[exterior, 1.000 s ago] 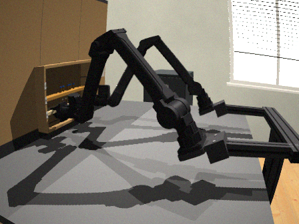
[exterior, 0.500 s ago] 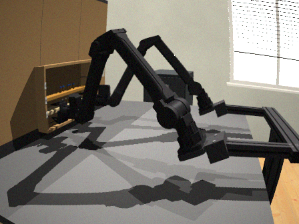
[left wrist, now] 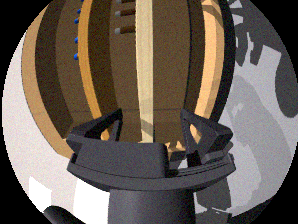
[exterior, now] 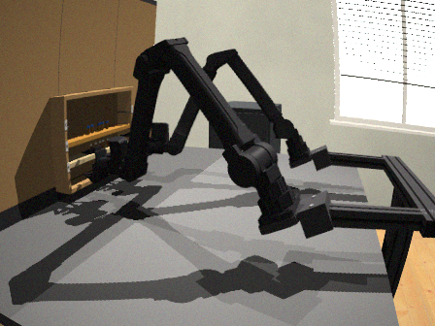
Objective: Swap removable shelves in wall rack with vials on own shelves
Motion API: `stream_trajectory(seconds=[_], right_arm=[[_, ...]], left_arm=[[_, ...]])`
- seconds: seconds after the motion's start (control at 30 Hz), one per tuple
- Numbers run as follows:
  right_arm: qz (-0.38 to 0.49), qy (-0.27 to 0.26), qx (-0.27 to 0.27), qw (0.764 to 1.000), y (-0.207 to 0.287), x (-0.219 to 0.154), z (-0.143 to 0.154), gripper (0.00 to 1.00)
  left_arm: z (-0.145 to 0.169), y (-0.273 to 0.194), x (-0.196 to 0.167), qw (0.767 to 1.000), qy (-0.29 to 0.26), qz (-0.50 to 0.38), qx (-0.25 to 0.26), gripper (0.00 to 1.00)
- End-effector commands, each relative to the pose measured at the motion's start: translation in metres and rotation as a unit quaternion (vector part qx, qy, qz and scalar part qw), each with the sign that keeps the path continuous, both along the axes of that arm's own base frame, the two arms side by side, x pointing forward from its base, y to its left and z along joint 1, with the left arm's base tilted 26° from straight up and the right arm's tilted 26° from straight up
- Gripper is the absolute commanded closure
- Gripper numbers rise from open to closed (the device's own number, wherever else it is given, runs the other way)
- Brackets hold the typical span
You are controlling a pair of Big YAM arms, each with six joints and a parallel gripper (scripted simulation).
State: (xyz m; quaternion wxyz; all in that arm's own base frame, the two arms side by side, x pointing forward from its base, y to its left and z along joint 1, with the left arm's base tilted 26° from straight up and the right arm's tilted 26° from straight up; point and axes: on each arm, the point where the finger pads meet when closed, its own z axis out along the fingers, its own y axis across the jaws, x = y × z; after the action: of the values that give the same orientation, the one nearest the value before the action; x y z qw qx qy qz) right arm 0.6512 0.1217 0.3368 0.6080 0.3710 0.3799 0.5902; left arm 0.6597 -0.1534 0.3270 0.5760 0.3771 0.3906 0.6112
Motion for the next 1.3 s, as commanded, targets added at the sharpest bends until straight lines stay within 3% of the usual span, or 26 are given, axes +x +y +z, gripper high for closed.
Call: stream_trajectory(seconds=[0.0, 0.13, 0.4, 0.63, 0.67, 0.77, 1.27], right_arm=[[0.004, -0.024, 0.001, 1.000, 0.006, -0.031, 0.016, 0.16], [-0.001, -0.017, 0.002, 1.000, 0.004, -0.040, 0.018, 0.16], [0.002, -0.006, 0.011, 1.000, 0.003, -0.059, 0.056, 0.16], [0.006, -0.004, 0.009, 1.000, 0.006, -0.061, 0.059, 0.16], [0.004, 0.006, 0.006, 1.000, 0.005, -0.055, 0.046, 0.16], [0.001, 0.006, 0.006, 1.000, 0.001, -0.054, 0.046, 0.16], [-0.004, -0.013, 0.011, 1.000, -0.004, -0.033, 0.054, 0.16]], left_arm=[[0.013, -0.007, -0.019, 1.000, -0.025, -0.005, -0.009, 0.16], [0.026, -0.003, -0.027, 0.999, -0.031, -0.001, -0.006, 0.16], [0.066, -0.006, -0.057, 1.000, -0.019, -0.002, -0.003, 0.16], [0.091, 0.001, -0.054, 0.999, -0.034, 0.002, -0.014, 0.16], [0.088, 0.004, -0.048, 0.999, -0.031, 0.005, -0.013, 0.16], [0.070, 0.005, -0.035, 1.000, -0.016, 0.008, -0.007, 0.16], [0.076, -0.003, -0.018, 1.000, -0.017, -0.002, -0.011, 0.16]])
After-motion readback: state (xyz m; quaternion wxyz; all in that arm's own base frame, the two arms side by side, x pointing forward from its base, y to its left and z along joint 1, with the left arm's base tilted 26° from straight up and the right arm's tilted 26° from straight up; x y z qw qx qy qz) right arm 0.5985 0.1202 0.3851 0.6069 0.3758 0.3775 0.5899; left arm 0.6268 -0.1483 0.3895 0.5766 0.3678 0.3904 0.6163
